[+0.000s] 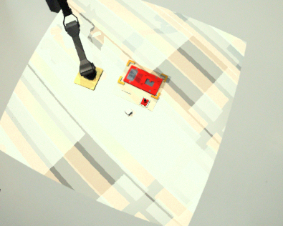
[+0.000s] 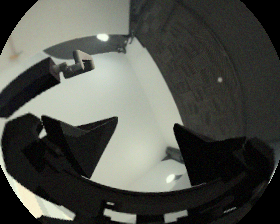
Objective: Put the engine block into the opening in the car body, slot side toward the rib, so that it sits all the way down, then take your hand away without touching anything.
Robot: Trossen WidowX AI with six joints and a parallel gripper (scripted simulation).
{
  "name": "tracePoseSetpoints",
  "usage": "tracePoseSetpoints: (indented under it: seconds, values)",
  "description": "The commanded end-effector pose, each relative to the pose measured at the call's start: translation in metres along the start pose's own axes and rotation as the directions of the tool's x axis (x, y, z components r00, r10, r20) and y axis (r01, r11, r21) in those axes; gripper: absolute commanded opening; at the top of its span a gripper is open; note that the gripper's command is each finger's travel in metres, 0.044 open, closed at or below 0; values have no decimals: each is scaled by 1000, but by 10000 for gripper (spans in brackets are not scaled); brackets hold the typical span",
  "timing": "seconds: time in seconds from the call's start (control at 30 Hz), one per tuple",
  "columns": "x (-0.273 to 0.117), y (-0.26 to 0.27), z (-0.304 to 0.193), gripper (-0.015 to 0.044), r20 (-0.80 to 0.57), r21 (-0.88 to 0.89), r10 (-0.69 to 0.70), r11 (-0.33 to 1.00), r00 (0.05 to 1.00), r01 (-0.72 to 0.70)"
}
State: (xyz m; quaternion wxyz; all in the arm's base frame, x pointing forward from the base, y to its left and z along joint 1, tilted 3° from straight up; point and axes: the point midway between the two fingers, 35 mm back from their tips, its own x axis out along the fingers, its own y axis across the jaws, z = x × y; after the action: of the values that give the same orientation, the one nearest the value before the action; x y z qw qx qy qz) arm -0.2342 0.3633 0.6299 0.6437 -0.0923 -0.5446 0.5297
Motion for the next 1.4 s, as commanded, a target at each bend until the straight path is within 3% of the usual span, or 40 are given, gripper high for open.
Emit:
tracePoseSetpoints:
  seconds: [0.0, 0.13, 0.5, 0.83, 1.37]
  values:
    - [0, 0, 0, 426, 0, 0, 0, 1000, 1000, 0]
    - [-4, -16, 6, 440, 19, -5, -33, 999, 999, 33]
    - [-45, -131, 37, 440, 129, -24, -284, 957, 950, 289]
    - [-70, -182, 37, 440, 173, -53, -402, 908, 899, 416]
    - [-139, -288, 31, 440, 175, -141, -660, 718, 731, 682]
